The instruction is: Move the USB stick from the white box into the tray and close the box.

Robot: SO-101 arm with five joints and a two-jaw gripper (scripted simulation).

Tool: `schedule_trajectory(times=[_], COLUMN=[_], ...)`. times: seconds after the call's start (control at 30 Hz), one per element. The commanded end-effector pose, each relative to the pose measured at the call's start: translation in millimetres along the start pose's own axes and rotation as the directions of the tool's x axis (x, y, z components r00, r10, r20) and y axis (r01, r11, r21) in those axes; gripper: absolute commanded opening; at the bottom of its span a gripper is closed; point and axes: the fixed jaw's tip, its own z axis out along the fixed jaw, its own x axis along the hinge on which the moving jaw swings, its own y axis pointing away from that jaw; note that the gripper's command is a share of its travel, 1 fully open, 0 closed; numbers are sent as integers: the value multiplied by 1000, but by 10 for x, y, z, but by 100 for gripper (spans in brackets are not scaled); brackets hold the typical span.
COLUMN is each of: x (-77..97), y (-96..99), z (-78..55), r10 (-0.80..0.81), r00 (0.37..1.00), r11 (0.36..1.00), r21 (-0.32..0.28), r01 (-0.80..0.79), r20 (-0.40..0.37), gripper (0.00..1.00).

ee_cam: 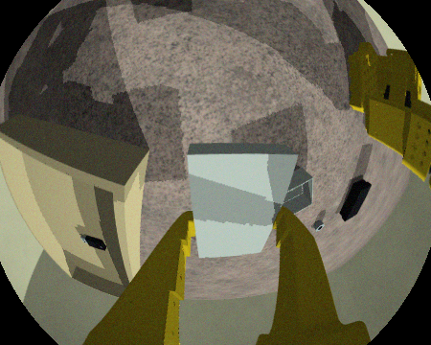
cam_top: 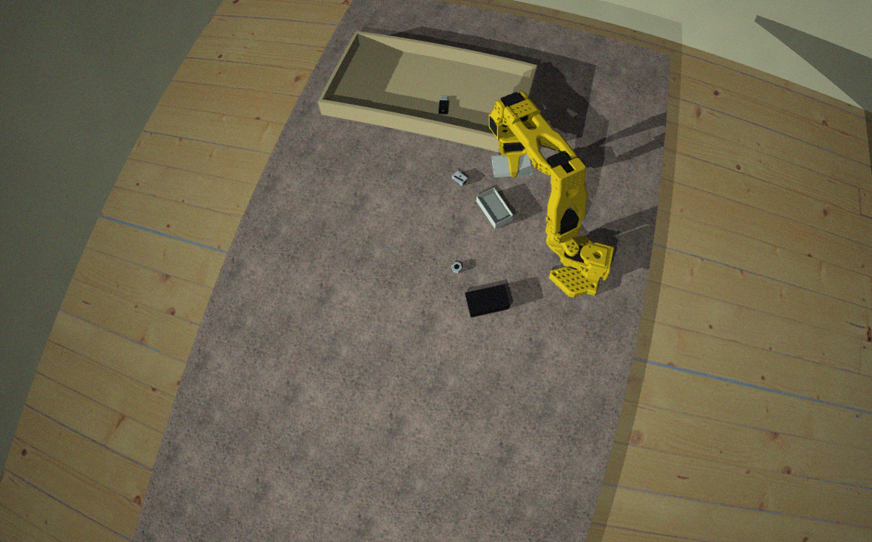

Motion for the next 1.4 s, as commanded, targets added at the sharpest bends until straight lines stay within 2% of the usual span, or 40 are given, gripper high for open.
schedule_trajectory(times=[0.0,0.23,1.37], x=[5,9,9], y=[56,66,67], z=[-161,-233,-235], r10=[-4,-4,-4], r00=[1000,1000,1000], r11=[998,998,998], r21=[-59,-59,-59], r01=[2,2,2], r20=[-26,-26,-26], gripper=[22,22,22])
